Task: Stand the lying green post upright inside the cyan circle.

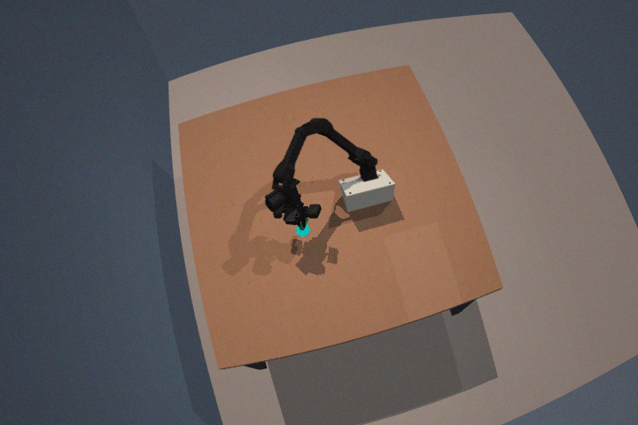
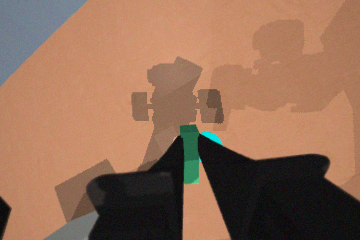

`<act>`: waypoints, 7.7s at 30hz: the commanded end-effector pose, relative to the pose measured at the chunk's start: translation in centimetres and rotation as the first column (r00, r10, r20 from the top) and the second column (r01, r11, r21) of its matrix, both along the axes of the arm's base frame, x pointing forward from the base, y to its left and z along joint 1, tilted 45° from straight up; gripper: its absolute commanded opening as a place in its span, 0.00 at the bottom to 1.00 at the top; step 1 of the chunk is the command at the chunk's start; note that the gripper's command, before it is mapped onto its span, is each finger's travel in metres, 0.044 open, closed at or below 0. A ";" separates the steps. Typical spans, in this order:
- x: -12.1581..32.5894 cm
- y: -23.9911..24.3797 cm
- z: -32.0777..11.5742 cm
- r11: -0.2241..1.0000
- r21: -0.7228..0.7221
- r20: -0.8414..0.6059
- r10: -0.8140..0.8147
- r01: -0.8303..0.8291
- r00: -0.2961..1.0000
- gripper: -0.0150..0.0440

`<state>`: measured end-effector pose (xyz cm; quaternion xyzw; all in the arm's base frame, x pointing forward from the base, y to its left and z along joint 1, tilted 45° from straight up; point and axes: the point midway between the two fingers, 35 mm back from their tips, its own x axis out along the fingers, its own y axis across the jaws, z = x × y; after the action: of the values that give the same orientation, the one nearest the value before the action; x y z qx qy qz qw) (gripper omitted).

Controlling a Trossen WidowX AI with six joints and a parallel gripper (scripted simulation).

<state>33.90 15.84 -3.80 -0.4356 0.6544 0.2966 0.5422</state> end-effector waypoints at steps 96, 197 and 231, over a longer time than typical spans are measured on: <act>0.0 -1.1 2.1 0.778 0.572 0.340 0.063 -0.259 0.938 0.29; -1.3 -9.4 -3.3 0.632 0.607 0.567 0.079 -0.481 0.820 0.47; -0.1 -1.8 1.7 0.713 0.622 0.398 0.067 -0.323 0.915 0.93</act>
<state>33.05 13.09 -1.41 -0.3258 0.3009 0.4942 0.7477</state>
